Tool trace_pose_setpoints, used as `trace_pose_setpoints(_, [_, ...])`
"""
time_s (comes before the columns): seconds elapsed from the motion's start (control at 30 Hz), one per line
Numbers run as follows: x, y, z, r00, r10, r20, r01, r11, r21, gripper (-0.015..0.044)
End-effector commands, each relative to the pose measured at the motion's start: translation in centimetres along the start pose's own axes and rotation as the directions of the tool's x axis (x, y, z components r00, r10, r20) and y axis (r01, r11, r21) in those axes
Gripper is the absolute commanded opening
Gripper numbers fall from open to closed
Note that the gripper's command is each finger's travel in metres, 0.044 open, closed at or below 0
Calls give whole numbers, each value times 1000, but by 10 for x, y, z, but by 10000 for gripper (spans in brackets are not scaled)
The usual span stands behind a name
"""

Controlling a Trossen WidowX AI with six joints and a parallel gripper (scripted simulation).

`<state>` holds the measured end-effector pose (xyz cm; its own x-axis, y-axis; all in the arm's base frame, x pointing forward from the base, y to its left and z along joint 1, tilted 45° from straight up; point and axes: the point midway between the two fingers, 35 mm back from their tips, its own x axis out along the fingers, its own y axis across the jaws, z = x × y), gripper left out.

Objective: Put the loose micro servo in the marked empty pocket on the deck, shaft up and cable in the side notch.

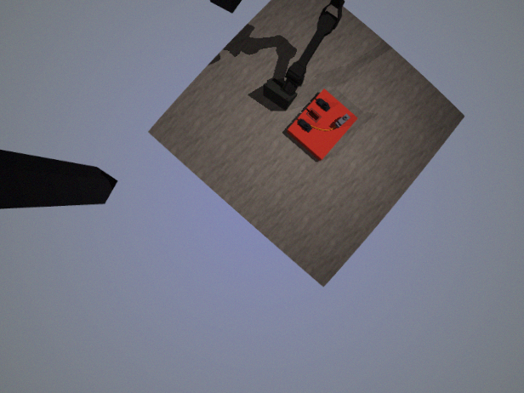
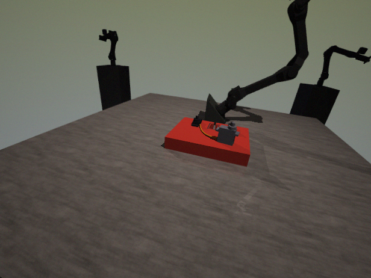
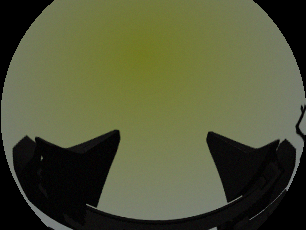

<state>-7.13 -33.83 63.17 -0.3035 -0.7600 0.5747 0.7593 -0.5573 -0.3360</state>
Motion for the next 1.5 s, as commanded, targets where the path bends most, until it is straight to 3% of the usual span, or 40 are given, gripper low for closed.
trace_pose_setpoints(0.0, [2,18,-7,998,52,-17,-53,999,-8,440])
trace_pose_setpoints(0.43, [1,40,-14,992,120,-37,-121,992,-22,440])
trace_pose_setpoints(0.67, [-1,79,-28,968,237,-82,-242,968,-61,440])
trace_pose_setpoints(1.23, [-37,200,-63,794,576,-195,-605,781,-154,440])
trace_pose_setpoints(1.47, [-67,254,-77,657,716,-237,-754,629,-190,440])
